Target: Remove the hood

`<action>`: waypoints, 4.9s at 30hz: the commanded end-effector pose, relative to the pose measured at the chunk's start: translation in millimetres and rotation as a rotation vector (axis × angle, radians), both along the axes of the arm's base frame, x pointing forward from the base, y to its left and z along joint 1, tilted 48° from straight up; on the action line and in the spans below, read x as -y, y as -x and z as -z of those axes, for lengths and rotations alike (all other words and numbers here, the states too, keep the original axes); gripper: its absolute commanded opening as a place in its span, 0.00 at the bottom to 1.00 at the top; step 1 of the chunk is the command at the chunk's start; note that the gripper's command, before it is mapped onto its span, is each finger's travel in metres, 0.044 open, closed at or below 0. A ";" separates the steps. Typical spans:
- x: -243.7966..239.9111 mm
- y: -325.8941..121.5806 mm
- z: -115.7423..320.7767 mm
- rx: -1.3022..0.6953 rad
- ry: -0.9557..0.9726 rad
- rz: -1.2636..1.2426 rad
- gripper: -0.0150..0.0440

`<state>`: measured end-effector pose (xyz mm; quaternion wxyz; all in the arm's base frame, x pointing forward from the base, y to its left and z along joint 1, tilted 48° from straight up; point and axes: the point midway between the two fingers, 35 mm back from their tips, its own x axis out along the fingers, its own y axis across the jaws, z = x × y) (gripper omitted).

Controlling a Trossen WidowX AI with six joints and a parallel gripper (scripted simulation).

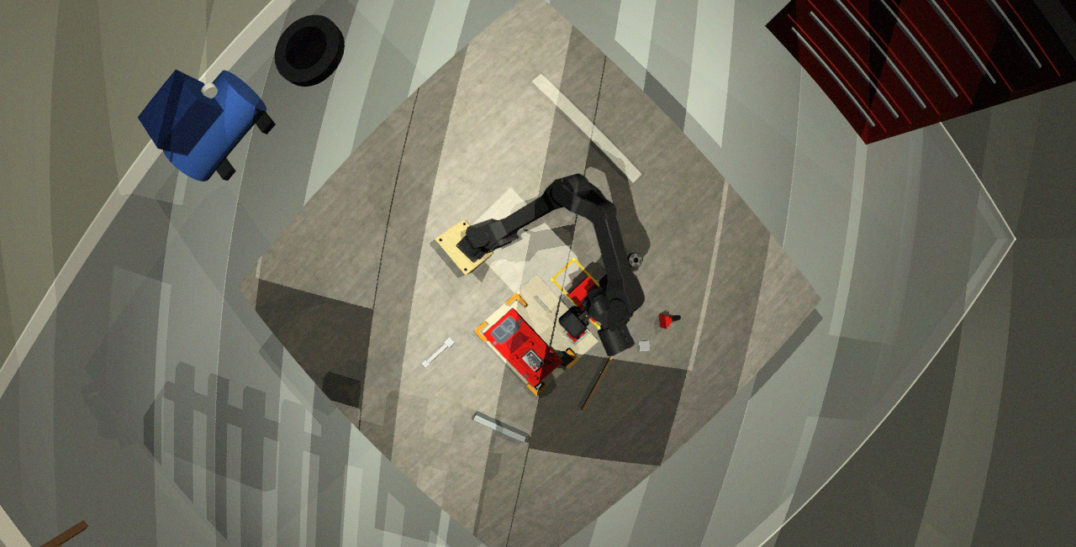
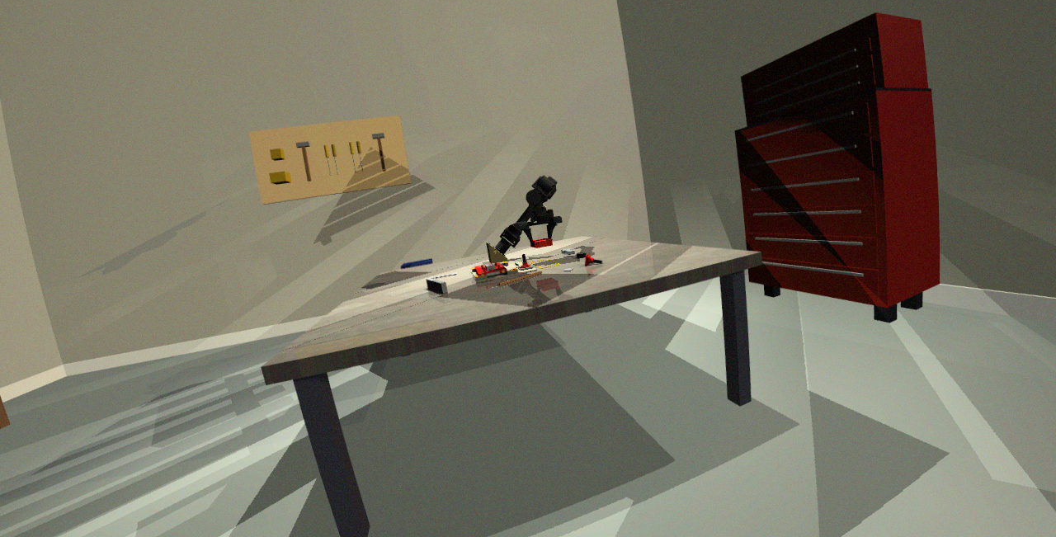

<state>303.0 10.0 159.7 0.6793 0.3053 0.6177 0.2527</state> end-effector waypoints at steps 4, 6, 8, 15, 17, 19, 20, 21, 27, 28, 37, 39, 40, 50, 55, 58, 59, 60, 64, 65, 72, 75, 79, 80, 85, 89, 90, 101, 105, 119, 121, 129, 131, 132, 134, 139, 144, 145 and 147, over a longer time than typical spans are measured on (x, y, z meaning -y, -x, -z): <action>-5.6 0.6 5.2 -0.006 -0.005 0.001 0.25; -6.8 0.4 6.3 -0.006 -0.005 0.001 0.25; -8.0 0.2 7.4 -0.006 -0.005 0.001 0.25; -12.2 -0.4 11.1 -0.006 -0.005 0.001 0.25; -13.3 -0.6 12.2 -0.006 -0.005 0.001 0.25; -14.5 -0.7 13.3 -0.006 -0.005 0.001 0.25; -15.1 -0.8 13.8 -0.006 -0.005 0.001 0.25; -15.7 -0.8 14.3 -0.006 -0.005 0.001 0.25; -19.4 -1.2 17.5 -0.006 -0.006 0.001 0.25; -20.0 -1.2 18.0 -0.006 -0.006 0.001 0.25; -25.4 -1.6 22.7 -0.005 -0.007 0.000 0.25; -26.7 -1.6 23.8 -0.005 -0.007 0.000 0.25; -27.3 -1.6 24.3 -0.005 -0.007 0.000 0.25; -33.4 -1.7 29.4 -0.005 -0.009 0.000 0.25; -36.5 -1.6 31.9 -0.005 -0.010 0.000 0.25; -38.4 -1.6 33.4 -0.005 -0.010 0.000 0.25; -39.0 -1.5 33.9 -0.004 -0.011 0.000 0.25; -39.6 -1.5 34.4 -0.004 -0.011 0.000 0.25; -41.2 -1.4 35.6 -0.004 -0.011 0.000 0.25; -41.2 -1.4 35.6 -0.004 -0.011 0.000 0.25; -42.4 -1.7 36.8 -0.004 -0.011 0.000 0.25; -43.4 -1.9 37.7 -0.004 -0.011 0.000 0.25; -44.9 -2.1 39.1 -0.004 -0.011 0.000 0.25; -45.2 -2.2 39.4 -0.004 -0.011 0.000 0.25; -47.0 -2.4 41.0 -0.004 -0.011 0.000 0.25; -48.5 -2.7 42.3 -0.004 -0.012 0.000 0.25; -48.8 -2.7 42.6 -0.004 -0.012 0.000 0.25; -52.8 -3.2 46.2 -0.004 -0.012 0.000 0.25; -54.3 -3.4 47.4 -0.004 -0.012 0.000 0.25; -54.2 -5.1 47.0 0.002 -0.008 -0.001 0.61; -54.2 -5.1 47.0 0.002 -0.008 -0.001 0.70; -50.0 -5.2 43.7 0.002 -0.007 -0.002 1.00; -40.6 -5.0 36.1 0.000 -0.006 -0.002 1.00; -34.8 -4.7 31.2 0.000 -0.005 -0.003 1.00; -21.0 -2.9 19.0 -0.002 -0.007 -0.004 1.00; -0.6 2.2 -0.9 -0.004 -0.014 -0.006 1.00; -0.6 2.2 -0.9 -0.004 -0.014 -0.006 1.00; -0.6 2.2 -0.9 -0.004 -0.014 -0.006 1.00; -0.6 2.2 -0.9 -0.004 -0.014 -0.006 1.00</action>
